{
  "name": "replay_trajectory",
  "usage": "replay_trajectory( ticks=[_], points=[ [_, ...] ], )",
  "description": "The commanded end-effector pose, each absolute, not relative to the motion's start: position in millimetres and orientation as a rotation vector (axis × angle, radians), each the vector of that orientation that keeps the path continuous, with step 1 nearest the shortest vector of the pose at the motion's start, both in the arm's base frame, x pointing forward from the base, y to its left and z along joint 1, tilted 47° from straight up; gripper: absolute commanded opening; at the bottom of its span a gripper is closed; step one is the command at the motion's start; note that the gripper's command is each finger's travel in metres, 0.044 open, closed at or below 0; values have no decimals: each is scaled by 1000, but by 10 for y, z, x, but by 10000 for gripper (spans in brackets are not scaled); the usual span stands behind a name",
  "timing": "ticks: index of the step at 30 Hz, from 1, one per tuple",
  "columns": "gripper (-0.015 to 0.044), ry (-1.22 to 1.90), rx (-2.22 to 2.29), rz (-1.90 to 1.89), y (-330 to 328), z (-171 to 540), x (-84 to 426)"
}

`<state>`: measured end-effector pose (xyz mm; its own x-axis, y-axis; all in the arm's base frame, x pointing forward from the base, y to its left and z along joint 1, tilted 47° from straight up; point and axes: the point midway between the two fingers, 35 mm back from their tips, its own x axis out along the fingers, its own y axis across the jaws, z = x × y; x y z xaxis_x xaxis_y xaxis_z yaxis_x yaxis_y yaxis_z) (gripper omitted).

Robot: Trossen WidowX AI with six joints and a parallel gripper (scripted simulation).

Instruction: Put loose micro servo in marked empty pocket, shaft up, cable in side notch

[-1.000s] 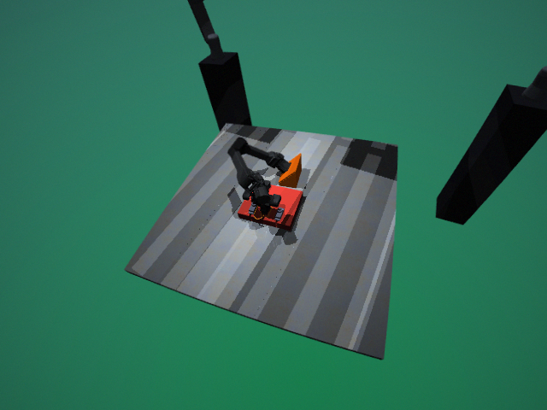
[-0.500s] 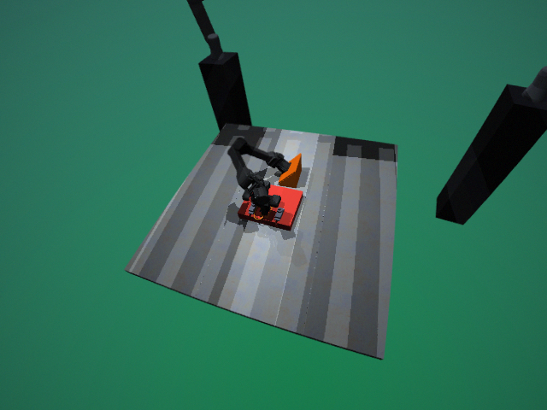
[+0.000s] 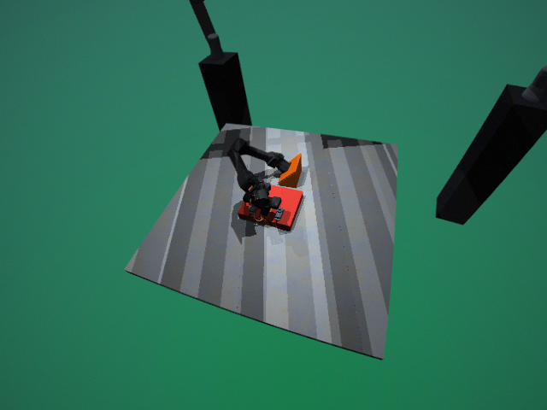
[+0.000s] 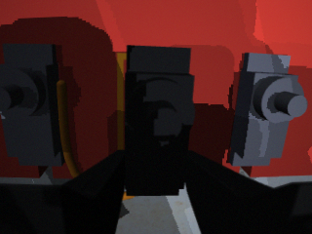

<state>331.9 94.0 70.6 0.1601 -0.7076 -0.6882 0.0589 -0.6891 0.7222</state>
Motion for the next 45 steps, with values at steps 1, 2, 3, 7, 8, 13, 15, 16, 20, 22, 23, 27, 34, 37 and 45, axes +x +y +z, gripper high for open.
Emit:
replay_trajectory(
  ticks=[1,2,3,7,8,13,15,16,20,22,23,27,34,37,45],
  points=[
    [0,-616,1822,-1584,908,693,3331],
    [0,-616,1822,-1584,902,688,3332],
    [0,-616,1822,-1584,896,682,3334],
    [0,-616,1822,-1584,867,654,3341],
    [0,-616,1822,-1584,859,647,3342],
    [0,-616,1822,-1584,824,614,3351],
    [0,-616,1822,-1584,810,600,3354],
    [0,-616,1822,-1584,802,593,3356],
    [0,-616,1822,-1584,774,566,3362],
    [0,-617,1822,-1584,760,552,3366],
    [0,-617,1822,-1583,753,546,3367],
    [0,-617,1822,-1583,724,519,3374],
    [53,-617,1822,-1583,710,492,3370],
    [131,-617,1822,-1583,709,490,3368],
    [187,-615,1822,-1585,890,664,3326]
  ],
)
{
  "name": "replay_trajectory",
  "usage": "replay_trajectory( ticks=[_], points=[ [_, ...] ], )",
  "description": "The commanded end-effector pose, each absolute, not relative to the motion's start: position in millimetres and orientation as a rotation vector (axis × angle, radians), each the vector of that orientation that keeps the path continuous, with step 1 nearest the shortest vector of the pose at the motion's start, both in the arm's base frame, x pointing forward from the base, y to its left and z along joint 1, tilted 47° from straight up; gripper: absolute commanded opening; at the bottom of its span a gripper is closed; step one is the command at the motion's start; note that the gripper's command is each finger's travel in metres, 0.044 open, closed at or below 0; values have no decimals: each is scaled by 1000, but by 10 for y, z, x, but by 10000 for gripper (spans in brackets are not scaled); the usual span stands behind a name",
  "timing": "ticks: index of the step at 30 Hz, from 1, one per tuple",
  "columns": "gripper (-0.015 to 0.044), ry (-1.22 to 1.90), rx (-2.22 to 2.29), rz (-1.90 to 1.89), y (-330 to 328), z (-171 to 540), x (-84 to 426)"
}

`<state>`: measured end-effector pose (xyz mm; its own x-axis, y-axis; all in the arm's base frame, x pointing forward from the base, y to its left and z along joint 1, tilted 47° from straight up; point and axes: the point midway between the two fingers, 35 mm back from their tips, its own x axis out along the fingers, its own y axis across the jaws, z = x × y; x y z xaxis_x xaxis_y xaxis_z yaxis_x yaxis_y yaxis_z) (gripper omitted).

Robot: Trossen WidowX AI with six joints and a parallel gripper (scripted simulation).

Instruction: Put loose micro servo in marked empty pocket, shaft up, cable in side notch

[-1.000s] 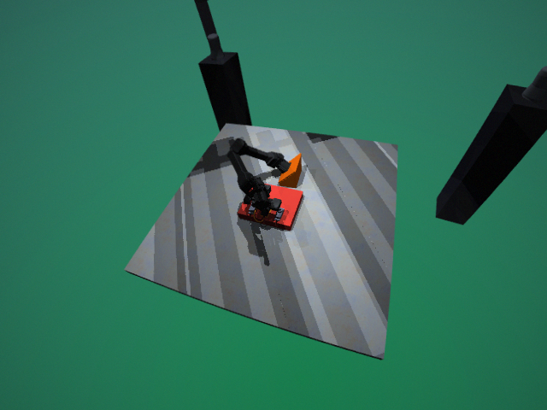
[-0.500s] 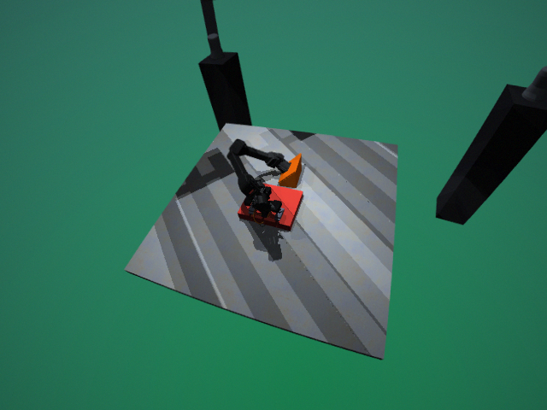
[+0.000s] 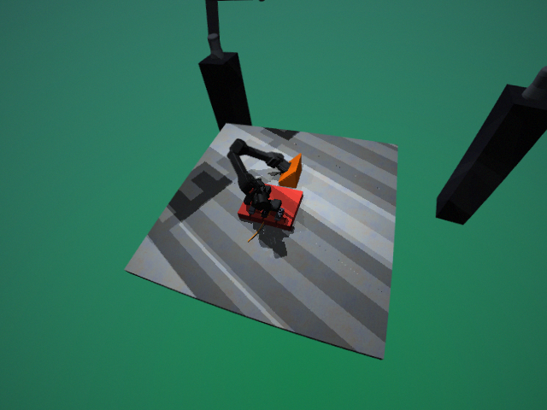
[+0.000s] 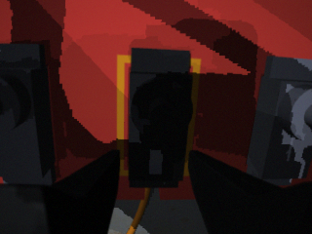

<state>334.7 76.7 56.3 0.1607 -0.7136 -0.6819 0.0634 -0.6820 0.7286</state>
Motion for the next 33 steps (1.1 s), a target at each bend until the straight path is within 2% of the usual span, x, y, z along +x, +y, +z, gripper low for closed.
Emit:
replay_trajectory(
  ticks=[1,5,9,15,23,33],
  points=[
    [187,-615,1822,-1585,933,718,3309],
    [187,-616,1822,-1585,957,731,3322],
    [293,-597,1829,-1581,1065,788,3065],
    [440,-606,1818,-1594,1244,1039,2217],
    [440,-607,1819,-1590,1254,1082,2111],
    [440,-462,1939,-1554,1559,1341,2075]
  ],
)
